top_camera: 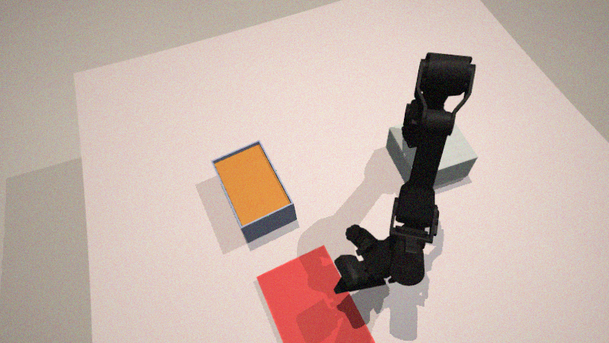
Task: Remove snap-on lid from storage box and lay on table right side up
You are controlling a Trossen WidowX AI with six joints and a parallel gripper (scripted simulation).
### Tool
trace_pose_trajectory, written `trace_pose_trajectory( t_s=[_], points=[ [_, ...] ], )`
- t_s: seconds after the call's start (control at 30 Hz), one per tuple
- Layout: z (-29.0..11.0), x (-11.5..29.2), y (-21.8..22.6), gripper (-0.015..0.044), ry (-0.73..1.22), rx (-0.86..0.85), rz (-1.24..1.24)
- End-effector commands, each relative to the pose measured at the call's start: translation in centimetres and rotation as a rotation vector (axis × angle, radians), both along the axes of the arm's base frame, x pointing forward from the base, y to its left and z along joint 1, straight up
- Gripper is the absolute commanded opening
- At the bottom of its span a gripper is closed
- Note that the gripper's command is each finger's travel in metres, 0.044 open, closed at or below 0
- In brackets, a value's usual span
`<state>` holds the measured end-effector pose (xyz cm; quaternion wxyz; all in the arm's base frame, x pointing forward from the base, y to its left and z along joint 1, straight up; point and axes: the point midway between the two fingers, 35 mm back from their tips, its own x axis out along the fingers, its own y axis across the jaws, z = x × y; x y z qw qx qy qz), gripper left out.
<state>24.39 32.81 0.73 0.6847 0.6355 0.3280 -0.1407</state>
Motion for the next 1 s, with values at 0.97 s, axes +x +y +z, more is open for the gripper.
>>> trace_pose_trajectory(
  t_s=[0.97],
  points=[
    [-0.2,-5.7,-1.6,0.0440,0.008,-0.004,0.004]
  ],
)
